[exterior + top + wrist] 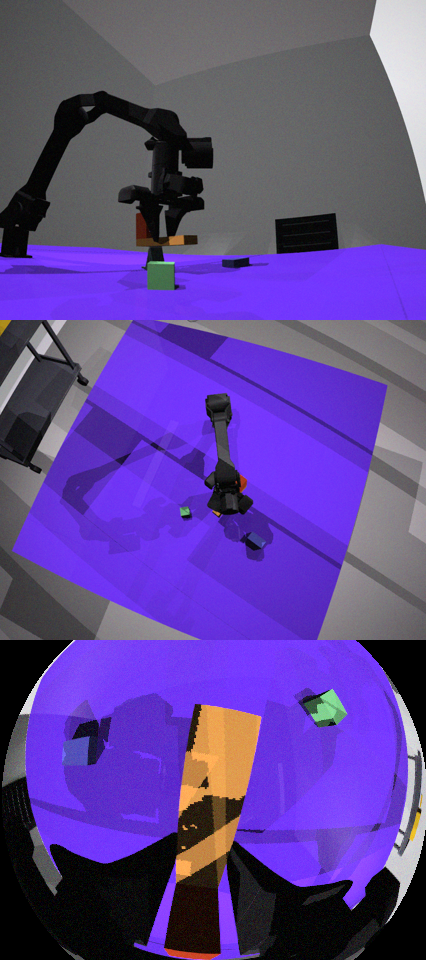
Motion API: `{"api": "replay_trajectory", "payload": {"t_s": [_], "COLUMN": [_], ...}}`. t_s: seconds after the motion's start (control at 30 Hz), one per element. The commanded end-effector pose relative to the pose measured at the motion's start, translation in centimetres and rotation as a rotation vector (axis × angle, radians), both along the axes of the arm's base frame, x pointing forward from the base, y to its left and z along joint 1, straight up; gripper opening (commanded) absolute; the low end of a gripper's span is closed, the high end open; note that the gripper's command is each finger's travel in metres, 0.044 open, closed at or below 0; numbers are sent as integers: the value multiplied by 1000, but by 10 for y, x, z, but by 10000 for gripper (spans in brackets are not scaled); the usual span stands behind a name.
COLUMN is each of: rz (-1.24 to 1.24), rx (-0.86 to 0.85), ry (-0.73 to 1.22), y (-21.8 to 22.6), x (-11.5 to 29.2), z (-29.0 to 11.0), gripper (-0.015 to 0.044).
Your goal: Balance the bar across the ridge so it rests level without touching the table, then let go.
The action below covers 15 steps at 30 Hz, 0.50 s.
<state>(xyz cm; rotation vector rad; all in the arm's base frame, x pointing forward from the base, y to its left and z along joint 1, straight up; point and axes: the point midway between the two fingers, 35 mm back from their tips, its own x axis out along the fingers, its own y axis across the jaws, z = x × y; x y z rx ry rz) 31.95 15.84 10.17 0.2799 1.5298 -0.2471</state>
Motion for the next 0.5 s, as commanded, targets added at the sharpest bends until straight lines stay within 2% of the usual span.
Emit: {"api": "replay_trajectory", "payload": {"t_s": [0.0, 0.47], "rz": [-2, -2], "rx": [-2, -2], "ry": [-1, -1], "y": [0, 0], "x": [0, 0], "z": [-2, -3], "gripper": [0, 0]}}
